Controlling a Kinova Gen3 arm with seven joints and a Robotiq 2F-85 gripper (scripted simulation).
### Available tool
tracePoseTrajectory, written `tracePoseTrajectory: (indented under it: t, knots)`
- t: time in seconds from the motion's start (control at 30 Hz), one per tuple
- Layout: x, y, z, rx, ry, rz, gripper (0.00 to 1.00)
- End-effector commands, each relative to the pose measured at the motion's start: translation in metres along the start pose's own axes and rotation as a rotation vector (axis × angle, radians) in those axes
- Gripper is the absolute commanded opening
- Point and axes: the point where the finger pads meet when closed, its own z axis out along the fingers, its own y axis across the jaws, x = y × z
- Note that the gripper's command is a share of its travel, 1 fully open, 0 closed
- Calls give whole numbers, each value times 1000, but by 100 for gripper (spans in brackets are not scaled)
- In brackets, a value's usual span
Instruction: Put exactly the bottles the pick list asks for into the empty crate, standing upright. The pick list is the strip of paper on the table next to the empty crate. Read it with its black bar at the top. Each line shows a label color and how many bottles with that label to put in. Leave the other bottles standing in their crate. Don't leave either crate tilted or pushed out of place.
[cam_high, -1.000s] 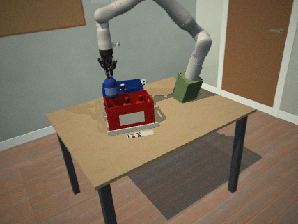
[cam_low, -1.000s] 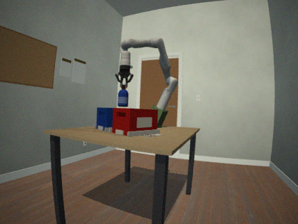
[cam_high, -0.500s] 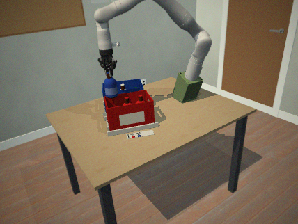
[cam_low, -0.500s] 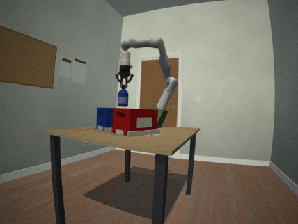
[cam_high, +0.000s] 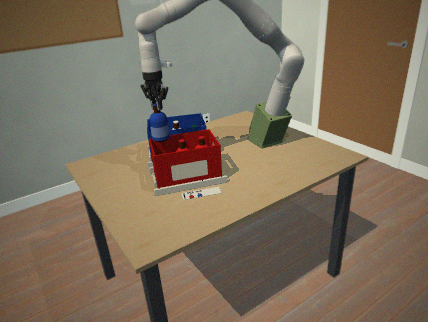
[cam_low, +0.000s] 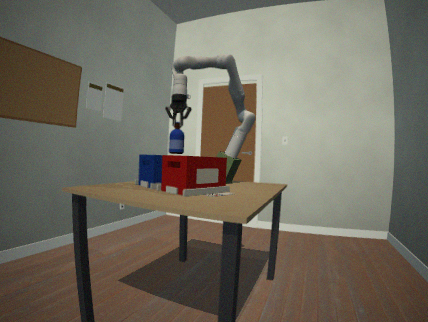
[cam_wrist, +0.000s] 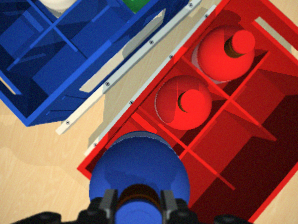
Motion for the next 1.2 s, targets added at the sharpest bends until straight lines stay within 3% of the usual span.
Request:
tracePoseTrajectory:
  t: [0.0,1.17]
  knots:
    - [-1,0,-1,2,-2,0,10]
    - [0,0,30,2,-2,0,10]
